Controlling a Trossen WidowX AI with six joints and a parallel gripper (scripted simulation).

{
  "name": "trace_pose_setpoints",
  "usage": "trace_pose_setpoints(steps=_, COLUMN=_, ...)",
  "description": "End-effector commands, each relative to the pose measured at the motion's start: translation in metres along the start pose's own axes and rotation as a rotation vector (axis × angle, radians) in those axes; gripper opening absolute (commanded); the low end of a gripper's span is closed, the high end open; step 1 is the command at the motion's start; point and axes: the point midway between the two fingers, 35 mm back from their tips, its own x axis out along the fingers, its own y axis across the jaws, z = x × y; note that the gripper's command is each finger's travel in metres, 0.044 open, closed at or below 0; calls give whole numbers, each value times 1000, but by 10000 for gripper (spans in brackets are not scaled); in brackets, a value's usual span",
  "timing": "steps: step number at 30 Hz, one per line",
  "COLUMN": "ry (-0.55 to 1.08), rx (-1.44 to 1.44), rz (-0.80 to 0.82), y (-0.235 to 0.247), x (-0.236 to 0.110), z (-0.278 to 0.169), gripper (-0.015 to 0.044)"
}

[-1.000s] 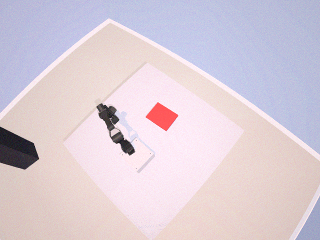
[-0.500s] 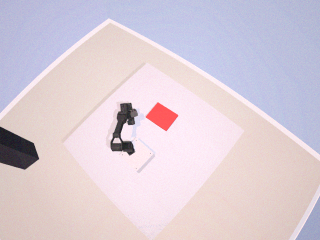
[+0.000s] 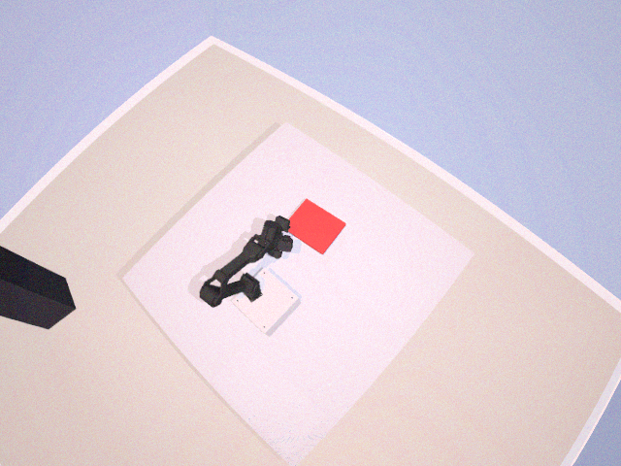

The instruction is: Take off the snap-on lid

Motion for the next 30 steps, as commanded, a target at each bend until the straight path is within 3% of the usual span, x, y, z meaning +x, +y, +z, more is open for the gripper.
trace_pose_setpoints(steps=1, ry=-54, rx=90, rz=45, y=-9, x=-4, z=28, gripper=235)
trace_pose_setpoints(steps=13, ry=-66, rx=106, rz=54, y=-10, x=-5, z=34, gripper=235)
trace_pose_setpoints(steps=20, ry=-65, rx=106, rz=53, y=-59, x=41, z=31, gripper=235)
trace_pose_setpoints(steps=30, ry=-65, rx=106, rz=54, y=-59, x=46, z=32, gripper=235)
